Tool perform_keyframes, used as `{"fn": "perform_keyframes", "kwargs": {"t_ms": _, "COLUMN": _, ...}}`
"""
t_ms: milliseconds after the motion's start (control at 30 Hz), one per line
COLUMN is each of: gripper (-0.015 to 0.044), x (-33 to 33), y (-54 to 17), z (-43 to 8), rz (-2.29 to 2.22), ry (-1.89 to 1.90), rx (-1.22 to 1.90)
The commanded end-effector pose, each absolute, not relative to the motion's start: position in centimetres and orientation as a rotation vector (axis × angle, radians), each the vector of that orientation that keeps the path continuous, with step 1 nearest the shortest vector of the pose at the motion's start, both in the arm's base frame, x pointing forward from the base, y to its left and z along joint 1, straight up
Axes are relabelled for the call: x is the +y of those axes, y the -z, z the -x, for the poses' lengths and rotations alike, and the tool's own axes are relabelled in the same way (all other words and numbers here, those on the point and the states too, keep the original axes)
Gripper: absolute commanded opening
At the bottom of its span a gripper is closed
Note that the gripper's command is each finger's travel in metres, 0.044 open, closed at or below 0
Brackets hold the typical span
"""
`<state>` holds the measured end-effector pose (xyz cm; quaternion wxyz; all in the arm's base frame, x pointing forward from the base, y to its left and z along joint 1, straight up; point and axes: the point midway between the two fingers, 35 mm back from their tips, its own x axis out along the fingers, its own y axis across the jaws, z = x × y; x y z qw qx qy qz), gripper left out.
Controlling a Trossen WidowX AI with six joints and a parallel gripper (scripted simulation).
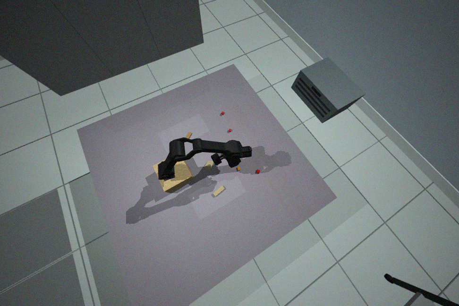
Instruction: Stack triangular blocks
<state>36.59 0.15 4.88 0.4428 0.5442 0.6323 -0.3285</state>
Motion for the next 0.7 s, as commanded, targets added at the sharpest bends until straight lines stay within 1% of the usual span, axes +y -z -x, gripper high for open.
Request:
{"fn": "perform_keyframes", "kwargs": {"t_ms": 0, "gripper": 0.044, "x": 0.2, "y": -4.8, "z": -36.9, "rz": -1.415, "ry": 0.871, "rx": 1.563}}
{"fn": "perform_keyframes", "kwargs": {"t_ms": 667, "gripper": 0.044, "x": 1.1, "y": -2.7, "z": -37.1, "rz": -1.416, "ry": 0.871, "rx": 1.564}}
